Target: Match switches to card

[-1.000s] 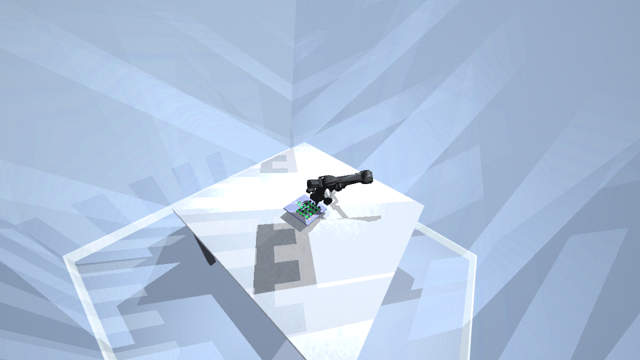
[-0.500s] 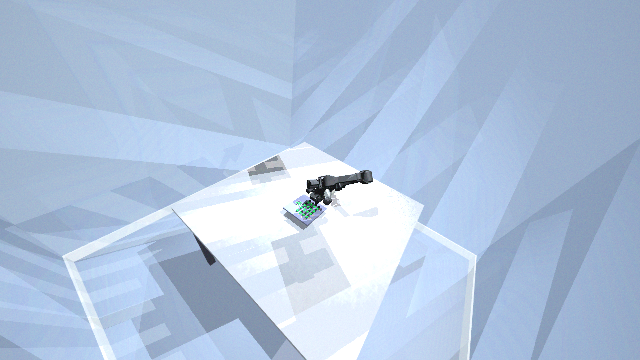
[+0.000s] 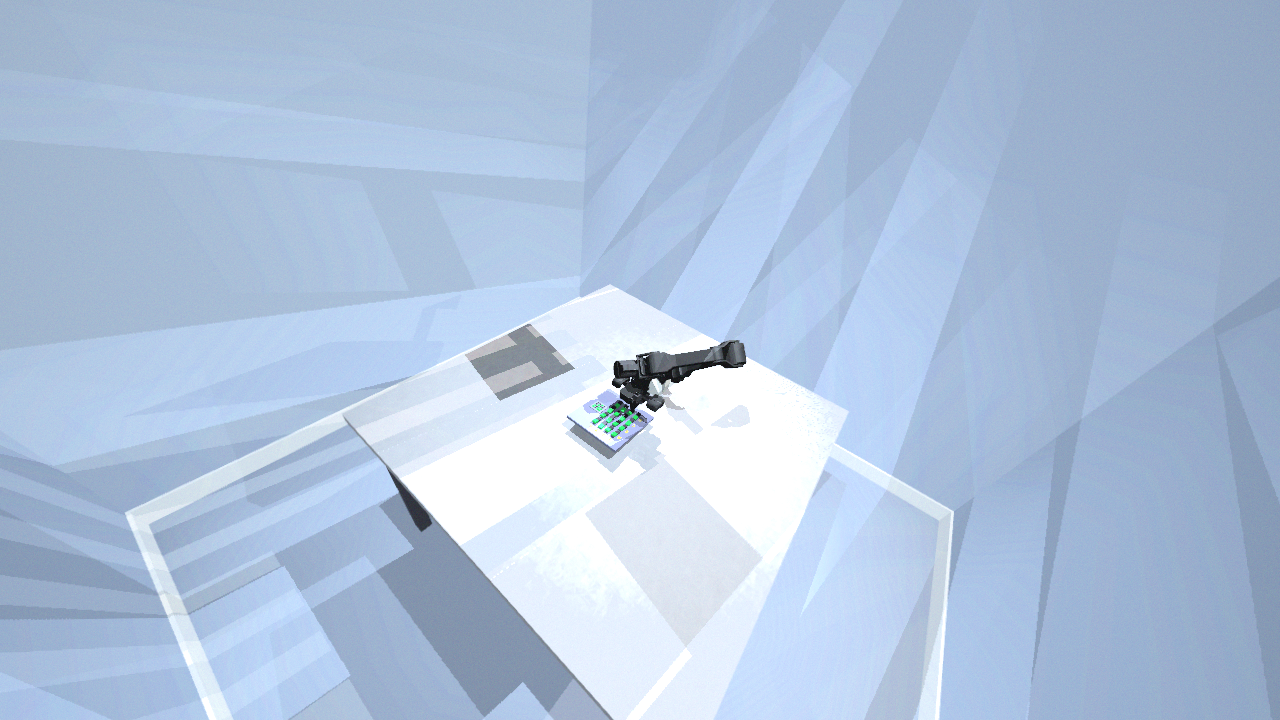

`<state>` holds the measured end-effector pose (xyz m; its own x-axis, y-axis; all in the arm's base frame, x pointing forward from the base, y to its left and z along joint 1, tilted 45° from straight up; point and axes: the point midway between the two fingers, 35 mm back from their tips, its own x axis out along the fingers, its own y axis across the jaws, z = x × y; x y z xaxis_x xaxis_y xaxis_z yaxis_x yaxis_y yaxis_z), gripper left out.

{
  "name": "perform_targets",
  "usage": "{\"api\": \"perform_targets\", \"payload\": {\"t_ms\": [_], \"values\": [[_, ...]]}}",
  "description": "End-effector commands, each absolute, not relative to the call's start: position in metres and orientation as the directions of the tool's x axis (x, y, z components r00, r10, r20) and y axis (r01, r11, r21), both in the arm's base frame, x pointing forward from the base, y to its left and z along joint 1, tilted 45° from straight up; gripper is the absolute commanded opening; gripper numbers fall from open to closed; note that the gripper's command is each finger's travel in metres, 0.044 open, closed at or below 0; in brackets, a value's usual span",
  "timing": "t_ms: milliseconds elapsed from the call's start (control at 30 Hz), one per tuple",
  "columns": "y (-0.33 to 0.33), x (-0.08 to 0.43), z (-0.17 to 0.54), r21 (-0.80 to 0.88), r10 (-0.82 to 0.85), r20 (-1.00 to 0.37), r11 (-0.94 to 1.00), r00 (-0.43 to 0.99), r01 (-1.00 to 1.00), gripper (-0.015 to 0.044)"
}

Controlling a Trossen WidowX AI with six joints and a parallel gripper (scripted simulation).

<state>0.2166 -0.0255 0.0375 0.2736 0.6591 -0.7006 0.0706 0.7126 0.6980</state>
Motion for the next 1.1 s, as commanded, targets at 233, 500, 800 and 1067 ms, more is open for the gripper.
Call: {"api": "perform_targets", "payload": {"t_ms": [233, 500, 800, 1067], "values": [[-0.067, 0.202, 0.081, 0.701, 0.667, -0.702, 0.710, 0.249, 0.075, 0.0000], [-0.087, 0.238, 0.087, 0.700, 0.667, -0.702, 0.710, 0.250, 0.073, 0.0000], [-0.098, 0.265, 0.087, 0.700, 0.667, -0.702, 0.710, 0.251, 0.072, 0.0000], [-0.098, 0.265, 0.087, 0.700, 0.667, -0.702, 0.710, 0.251, 0.072, 0.0000]]}}
